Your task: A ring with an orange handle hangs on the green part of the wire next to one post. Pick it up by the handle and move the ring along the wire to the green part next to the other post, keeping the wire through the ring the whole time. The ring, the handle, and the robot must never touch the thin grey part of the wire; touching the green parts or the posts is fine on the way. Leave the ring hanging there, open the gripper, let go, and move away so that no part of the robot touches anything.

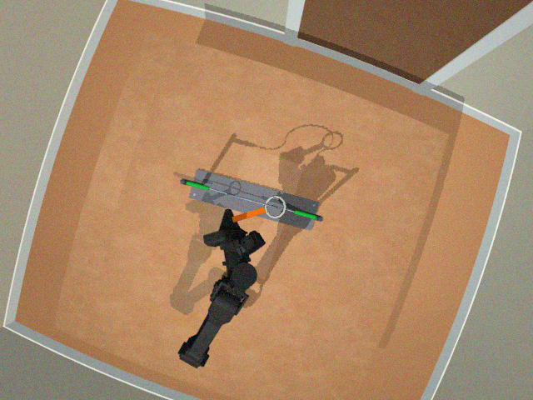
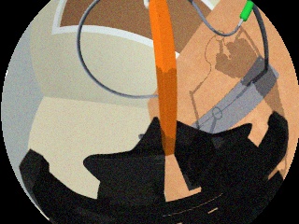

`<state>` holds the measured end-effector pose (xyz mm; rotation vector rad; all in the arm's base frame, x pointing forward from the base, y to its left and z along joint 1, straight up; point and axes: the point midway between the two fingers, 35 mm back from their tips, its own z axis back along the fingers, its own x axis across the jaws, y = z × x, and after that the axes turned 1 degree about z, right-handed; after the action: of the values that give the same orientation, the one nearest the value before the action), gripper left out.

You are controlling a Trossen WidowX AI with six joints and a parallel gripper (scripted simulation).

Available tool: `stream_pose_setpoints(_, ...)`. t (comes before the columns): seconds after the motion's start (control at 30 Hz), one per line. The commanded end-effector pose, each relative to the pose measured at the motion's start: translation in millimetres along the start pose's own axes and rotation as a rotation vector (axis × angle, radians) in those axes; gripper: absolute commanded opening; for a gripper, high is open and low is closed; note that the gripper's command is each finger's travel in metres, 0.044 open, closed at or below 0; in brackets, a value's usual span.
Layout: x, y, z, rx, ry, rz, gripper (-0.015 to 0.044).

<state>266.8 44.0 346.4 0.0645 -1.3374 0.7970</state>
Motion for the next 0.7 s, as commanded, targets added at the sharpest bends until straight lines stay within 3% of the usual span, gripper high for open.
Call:
stream_pose_setpoints(0.0,0.3,-0.5,0.4,-0.004,0.024,0.050,-0.0150)
stream_pose_setpoints(0.67,-12.1,-2.1,0.5,-0.024,0.177,0.280,-0.0150)
